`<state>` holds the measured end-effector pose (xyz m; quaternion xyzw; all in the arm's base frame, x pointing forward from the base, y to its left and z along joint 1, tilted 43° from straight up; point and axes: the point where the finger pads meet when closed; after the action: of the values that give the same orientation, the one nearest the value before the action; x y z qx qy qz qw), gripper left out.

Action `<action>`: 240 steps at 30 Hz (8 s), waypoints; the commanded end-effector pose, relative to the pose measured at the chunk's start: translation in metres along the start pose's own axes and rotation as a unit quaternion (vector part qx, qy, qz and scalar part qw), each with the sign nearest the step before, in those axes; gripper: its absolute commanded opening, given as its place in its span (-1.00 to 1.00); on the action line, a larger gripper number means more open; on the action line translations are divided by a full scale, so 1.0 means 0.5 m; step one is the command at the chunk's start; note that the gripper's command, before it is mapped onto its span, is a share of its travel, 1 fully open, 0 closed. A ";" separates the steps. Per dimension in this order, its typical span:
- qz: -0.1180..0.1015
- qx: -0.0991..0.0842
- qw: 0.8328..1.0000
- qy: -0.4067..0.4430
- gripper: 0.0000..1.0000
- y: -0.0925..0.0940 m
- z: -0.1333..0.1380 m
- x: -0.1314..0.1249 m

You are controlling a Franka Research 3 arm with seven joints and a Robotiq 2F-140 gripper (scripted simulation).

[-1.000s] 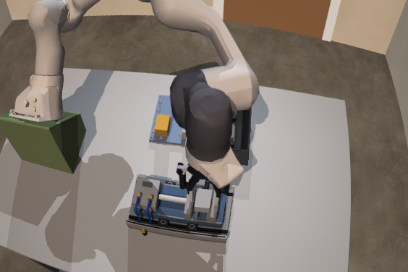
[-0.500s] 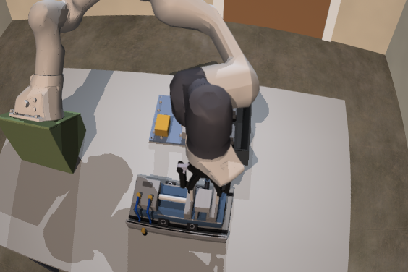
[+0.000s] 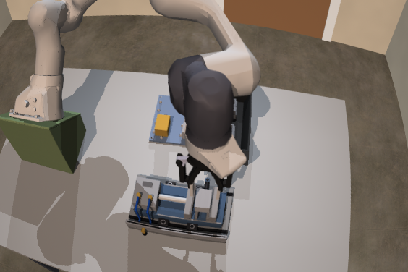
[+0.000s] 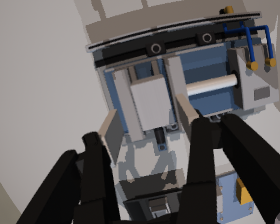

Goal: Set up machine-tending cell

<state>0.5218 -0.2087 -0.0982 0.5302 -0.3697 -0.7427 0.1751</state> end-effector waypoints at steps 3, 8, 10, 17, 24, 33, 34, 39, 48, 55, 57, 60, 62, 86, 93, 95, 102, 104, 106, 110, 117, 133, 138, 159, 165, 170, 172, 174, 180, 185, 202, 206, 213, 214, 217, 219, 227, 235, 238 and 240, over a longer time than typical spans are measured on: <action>-0.003 -0.005 1.000 -0.004 -0.20 0.022 0.004 -0.004; -0.003 -0.005 1.000 -0.004 -0.20 0.045 0.004 -0.004; -0.003 -0.005 1.000 -0.004 -0.20 0.051 0.004 -0.004; -0.003 -0.005 1.000 -0.004 -0.20 0.059 0.004 -0.004; -0.003 -0.005 1.000 -0.004 -1.00 0.059 0.004 -0.004; -0.003 -0.005 1.000 -0.004 -1.00 0.059 0.004 -0.004; -0.003 -0.005 1.000 -0.004 -1.00 0.059 0.004 -0.004; -0.003 -0.005 1.000 -0.004 -1.00 0.059 0.004 -0.004; -0.003 -0.005 1.000 -0.004 -1.00 0.059 0.004 -0.004; -0.003 -0.005 1.000 -0.004 -1.00 0.059 0.004 -0.004; -0.003 -0.005 1.000 -0.004 -1.00 0.059 0.010 -0.002; -0.003 -0.005 1.000 -0.002 -1.00 0.059 0.050 0.008; -0.003 -0.005 1.000 -0.001 -1.00 0.059 0.075 0.013; -0.003 -0.005 1.000 -0.001 -1.00 0.059 0.081 0.015; -0.003 -0.005 1.000 -0.001 -1.00 0.059 0.081 0.015; -0.003 -0.005 1.000 -0.001 -1.00 0.059 0.081 0.015; -0.003 -0.005 1.000 -0.001 -1.00 0.058 0.081 0.015; -0.003 -0.005 1.000 -0.001 -1.00 0.058 0.081 0.015; -0.003 -0.005 1.000 -0.001 -1.00 0.058 0.081 0.015; -0.003 -0.005 1.000 -0.001 -1.00 0.055 0.081 0.015; -0.003 -0.005 1.000 -0.001 -1.00 0.043 0.081 0.015; -0.003 -0.005 1.000 -0.001 -1.00 -0.008 0.082 0.015; -0.003 -0.005 1.000 -0.001 -1.00 -0.020 0.082 0.015; -0.003 -0.005 1.000 -0.001 -1.00 -0.063 0.083 0.015; -0.003 -0.005 1.000 -0.001 -1.00 -0.064 0.083 0.015; -0.003 -0.005 1.000 -0.001 -1.00 -0.064 0.083 0.015; -0.003 -0.005 1.000 -0.001 -1.00 -0.064 0.083 0.015; -0.003 -0.005 1.000 -0.001 -1.00 -0.064 0.083 0.015; -0.003 -0.005 1.000 -0.001 -1.00 -0.064 0.083 0.015; -0.003 -0.005 1.000 -0.001 -1.00 -0.064 0.083 0.015; -0.003 -0.005 1.000 -0.001 -1.00 -0.064 0.083 0.015; -0.003 -0.005 1.000 -0.001 -1.00 -0.064 0.084 0.015; -0.003 -0.005 1.000 -0.001 -1.00 -0.064 0.084 0.016; -0.003 -0.005 1.000 -0.001 -1.00 -0.064 0.084 0.016; -0.003 -0.005 1.000 -0.001 -1.00 -0.064 0.084 0.016; -0.003 -0.005 1.000 -0.001 -1.00 -0.064 0.084 0.016; -0.003 -0.005 1.000 -0.001 -1.00 -0.064 0.084 0.016; -0.003 -0.005 1.000 -0.001 -1.00 -0.064 0.084 0.016; -0.003 -0.005 1.000 -0.001 -1.00 -0.064 0.084 0.016; -0.003 -0.005 1.000 -0.001 -1.00 -0.064 0.084 0.016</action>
<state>0.4850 -0.1778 -0.1188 0.5288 -0.3647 -0.7462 0.1748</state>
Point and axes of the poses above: the point where the finger pads meet when closed, its own y axis back along the fingers, its own z axis across the jaws, x = y × z, and after that the axes turned 15 degrees about -y, right-handed
